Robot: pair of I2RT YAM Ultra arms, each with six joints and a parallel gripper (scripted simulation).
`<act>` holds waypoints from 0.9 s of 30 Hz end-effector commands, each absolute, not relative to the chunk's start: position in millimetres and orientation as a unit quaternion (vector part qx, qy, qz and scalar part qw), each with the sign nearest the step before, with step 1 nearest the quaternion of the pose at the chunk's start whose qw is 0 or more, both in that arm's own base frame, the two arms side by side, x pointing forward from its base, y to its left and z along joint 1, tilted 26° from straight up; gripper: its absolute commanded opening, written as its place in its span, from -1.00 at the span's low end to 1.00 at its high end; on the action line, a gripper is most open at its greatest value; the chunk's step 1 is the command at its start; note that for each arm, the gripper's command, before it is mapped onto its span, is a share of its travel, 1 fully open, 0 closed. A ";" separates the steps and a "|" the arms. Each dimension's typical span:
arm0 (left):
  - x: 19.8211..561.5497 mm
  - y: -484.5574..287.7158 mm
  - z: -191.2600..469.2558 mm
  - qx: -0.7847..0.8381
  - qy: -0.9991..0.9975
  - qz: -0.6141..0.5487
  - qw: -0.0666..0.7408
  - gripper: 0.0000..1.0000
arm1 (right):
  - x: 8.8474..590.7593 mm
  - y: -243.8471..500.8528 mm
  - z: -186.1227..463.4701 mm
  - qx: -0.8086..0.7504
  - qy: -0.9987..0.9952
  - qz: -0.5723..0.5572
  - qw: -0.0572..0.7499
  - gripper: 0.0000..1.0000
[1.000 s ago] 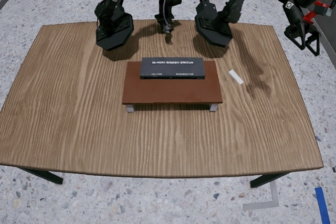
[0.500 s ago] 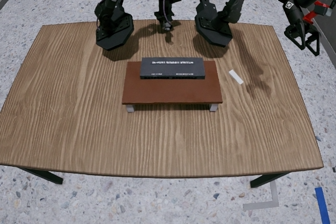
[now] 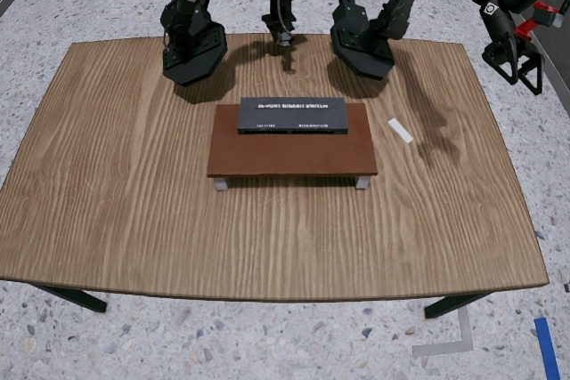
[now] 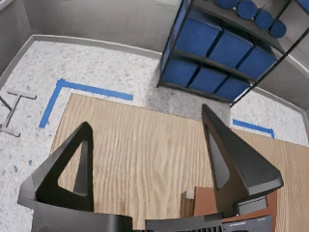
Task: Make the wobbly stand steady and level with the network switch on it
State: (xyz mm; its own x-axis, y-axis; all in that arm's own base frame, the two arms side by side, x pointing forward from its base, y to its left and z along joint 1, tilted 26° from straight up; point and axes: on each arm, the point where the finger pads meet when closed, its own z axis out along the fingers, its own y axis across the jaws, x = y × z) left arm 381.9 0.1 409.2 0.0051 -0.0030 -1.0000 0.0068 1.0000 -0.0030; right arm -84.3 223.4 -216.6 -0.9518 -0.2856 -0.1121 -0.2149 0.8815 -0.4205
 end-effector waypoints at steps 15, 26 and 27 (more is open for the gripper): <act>374.7 -5.8 415.0 0.010 0.701 -0.007 0.713 1.00 | -90.8 239.7 -203.1 -0.138 0.968 -0.191 0.086 -1.00; 374.7 -5.8 415.0 0.010 0.701 -0.007 0.713 1.00 | -86.9 222.6 -203.9 -0.137 0.964 -0.211 0.084 -1.00; 374.7 -5.8 415.0 0.010 0.701 -0.007 0.713 1.00 | -86.9 222.6 -203.9 -0.137 0.964 -0.211 0.084 -1.00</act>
State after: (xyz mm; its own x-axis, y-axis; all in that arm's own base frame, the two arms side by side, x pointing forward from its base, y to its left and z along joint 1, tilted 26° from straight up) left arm 381.9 0.1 409.2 0.0051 -0.0030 -1.0000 0.0068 1.0000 -0.0030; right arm -84.8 223.9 -213.5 -0.9515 -0.2873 -0.1102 -0.2162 0.8792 -0.4247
